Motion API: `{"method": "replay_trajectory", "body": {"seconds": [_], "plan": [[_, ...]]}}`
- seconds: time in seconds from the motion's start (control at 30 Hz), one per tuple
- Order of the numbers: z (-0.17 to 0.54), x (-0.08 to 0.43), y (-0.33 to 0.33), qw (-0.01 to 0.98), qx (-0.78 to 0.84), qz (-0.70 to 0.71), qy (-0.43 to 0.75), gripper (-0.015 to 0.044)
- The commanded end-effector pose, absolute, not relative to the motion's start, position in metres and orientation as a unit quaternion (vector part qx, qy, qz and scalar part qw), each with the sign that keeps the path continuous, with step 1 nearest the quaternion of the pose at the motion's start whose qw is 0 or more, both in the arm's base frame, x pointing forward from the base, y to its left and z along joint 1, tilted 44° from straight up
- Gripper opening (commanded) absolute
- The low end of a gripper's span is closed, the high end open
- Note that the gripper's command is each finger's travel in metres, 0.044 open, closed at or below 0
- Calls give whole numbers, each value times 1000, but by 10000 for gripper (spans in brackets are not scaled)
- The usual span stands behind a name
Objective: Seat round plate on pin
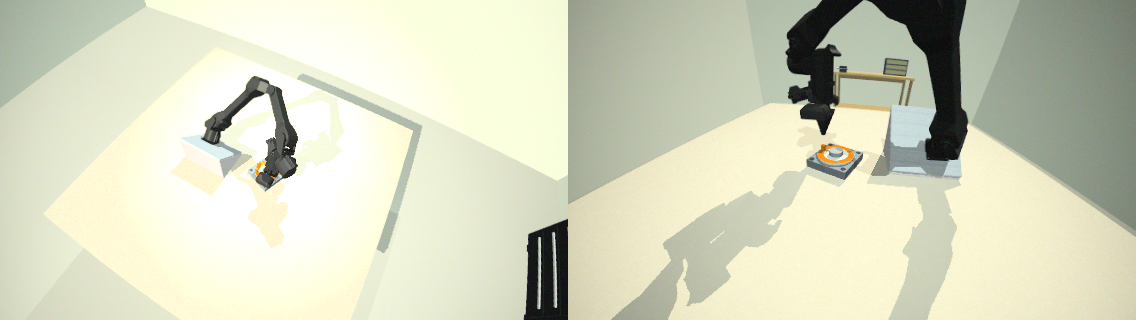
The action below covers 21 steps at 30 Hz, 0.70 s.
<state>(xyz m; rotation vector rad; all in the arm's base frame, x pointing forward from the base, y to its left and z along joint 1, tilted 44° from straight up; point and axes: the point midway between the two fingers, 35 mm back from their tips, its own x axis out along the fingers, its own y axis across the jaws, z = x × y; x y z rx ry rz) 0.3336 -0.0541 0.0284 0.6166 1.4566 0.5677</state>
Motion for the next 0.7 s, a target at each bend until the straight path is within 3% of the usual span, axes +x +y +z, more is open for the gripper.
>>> {"method": "replay_trajectory", "body": {"seconds": [0.0, 0.67], "plan": [[39, 333, -64, 670, 270, 250, 645, 0], [33, 334, -59, 669, 274, 250, 644, 0]]}}
